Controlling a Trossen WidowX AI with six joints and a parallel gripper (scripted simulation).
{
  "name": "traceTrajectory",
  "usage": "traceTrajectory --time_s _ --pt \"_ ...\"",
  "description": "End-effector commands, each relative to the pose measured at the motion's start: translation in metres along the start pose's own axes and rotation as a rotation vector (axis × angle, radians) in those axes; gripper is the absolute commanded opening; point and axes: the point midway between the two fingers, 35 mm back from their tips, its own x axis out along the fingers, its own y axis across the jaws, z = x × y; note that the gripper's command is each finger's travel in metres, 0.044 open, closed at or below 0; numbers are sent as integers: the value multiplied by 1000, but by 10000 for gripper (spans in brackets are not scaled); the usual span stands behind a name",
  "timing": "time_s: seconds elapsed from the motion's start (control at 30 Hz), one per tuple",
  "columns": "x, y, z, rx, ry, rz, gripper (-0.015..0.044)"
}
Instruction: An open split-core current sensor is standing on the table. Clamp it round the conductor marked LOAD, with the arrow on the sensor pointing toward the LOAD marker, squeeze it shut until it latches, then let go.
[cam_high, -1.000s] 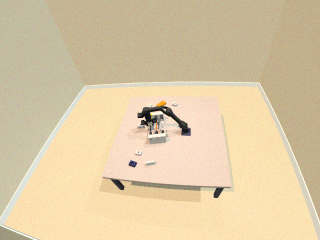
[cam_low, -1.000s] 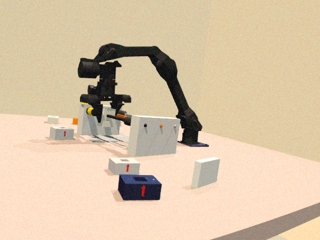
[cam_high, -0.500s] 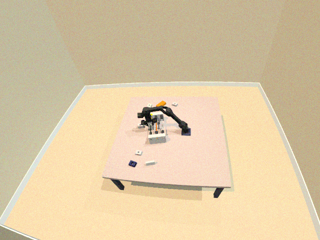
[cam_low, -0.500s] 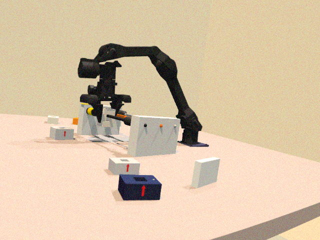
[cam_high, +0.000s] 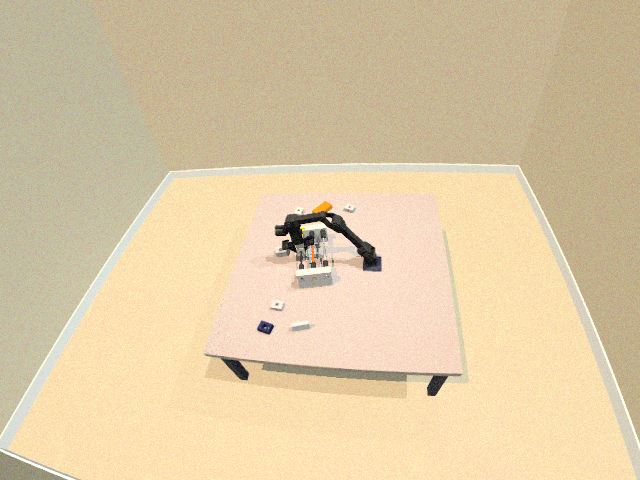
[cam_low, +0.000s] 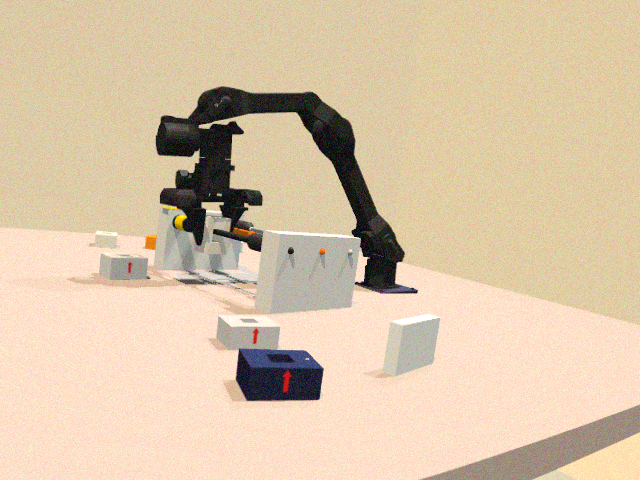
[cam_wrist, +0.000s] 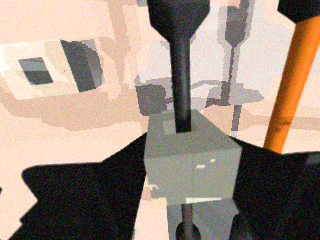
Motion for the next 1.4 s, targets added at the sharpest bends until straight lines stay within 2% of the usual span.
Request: traceTrajectory --time_s 0.0,0.07,0.1,0.97,1.27,1.3,1.37 --pt "0 1 0 0 1 38 0" --pt "-1 2 0 -1 1 86 0" --pt "-1 2 0 1 -3 37 0" --pt "6 -1 0 0 0 -4 0" --pt "1 -1 0 -1 3 -2 236" --pt "1 -1 0 -1 3 -2 255" --pt "1 -1 0 -1 3 -2 255"
